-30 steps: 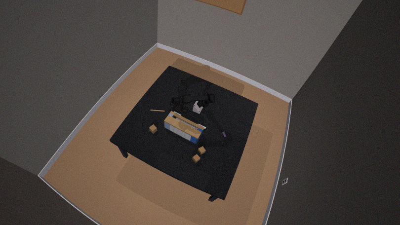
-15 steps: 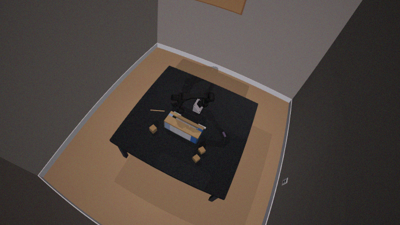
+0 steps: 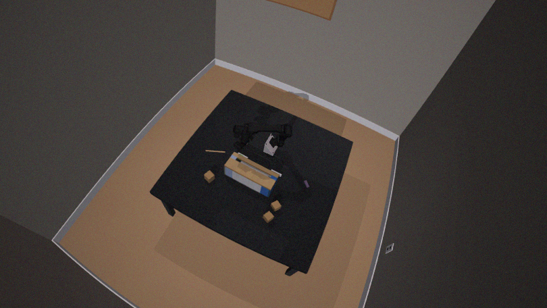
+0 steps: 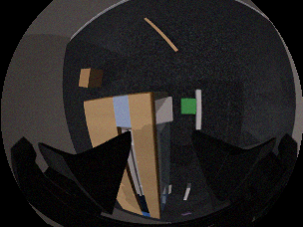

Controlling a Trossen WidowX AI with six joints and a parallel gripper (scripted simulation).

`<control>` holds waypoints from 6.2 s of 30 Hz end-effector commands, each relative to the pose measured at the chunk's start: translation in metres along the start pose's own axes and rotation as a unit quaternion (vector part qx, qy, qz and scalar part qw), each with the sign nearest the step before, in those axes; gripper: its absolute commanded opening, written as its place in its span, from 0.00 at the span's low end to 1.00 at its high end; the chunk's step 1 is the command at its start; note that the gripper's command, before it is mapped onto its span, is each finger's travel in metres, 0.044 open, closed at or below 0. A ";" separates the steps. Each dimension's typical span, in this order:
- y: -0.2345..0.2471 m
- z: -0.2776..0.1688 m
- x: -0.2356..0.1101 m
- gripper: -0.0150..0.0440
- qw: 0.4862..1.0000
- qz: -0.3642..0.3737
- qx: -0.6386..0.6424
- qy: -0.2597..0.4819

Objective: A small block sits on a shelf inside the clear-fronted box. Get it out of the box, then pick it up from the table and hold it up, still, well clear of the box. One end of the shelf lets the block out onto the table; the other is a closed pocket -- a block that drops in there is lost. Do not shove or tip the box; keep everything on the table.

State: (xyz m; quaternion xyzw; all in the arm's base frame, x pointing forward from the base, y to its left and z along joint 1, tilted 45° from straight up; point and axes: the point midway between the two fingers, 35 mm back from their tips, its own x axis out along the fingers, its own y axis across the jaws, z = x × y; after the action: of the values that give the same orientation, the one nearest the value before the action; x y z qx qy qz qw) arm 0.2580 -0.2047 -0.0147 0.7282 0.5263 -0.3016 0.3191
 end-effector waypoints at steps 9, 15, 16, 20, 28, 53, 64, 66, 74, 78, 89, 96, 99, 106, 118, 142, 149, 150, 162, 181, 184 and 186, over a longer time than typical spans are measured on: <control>-0.017 0.015 0.001 0.74 0.750 0.005 0.656 0.085; -0.018 0.015 0.001 0.74 0.724 0.003 0.684 0.089; -0.018 0.015 0.001 0.74 0.724 0.003 0.684 0.089; -0.018 0.015 0.001 0.74 0.724 0.003 0.684 0.089; -0.018 0.015 0.001 0.74 0.724 0.003 0.684 0.089; -0.044 0.002 0.103 0.74 0.724 0.002 0.684 0.090; -0.050 0.002 0.120 0.74 0.724 0.002 0.684 0.090; -0.051 0.002 0.123 0.74 0.724 0.002 0.683 0.090; -0.055 0.001 0.135 0.74 0.725 0.002 0.683 0.090; -0.058 0.001 0.141 0.74 0.724 0.002 0.683 0.091; -0.061 0.000 0.148 0.60 0.724 0.002 0.683 0.091; -0.061 0.000 0.148 0.36 0.724 0.002 0.683 0.091; -0.058 0.002 0.144 0.26 0.726 0.009 0.681 0.094; -0.048 0.006 0.121 0.25 0.727 0.012 0.680 0.094; -0.041 0.007 0.087 0.25 0.726 0.005 0.682 0.091; -0.028 -0.024 -0.009 0.25 0.560 0.082 0.823 0.045; -0.028 -0.027 -0.015 0.25 0.548 0.088 0.830 0.043; -0.028 -0.027 -0.015 0.25 0.548 0.088 0.830 0.043; -0.028 -0.027 -0.015 0.25 0.548 0.088 0.830 0.043; -0.028 -0.027 -0.015 0.25 0.548 0.088 0.830 0.043; -0.028 -0.027 -0.015 0.25 0.548 0.088 0.830 0.043; -0.028 -0.027 -0.015 0.25 0.548 0.088 0.830 0.043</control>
State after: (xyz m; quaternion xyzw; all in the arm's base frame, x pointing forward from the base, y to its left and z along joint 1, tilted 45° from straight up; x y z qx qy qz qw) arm 0.2309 -0.1860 0.0098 0.7264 -0.0099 -0.5412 -0.4235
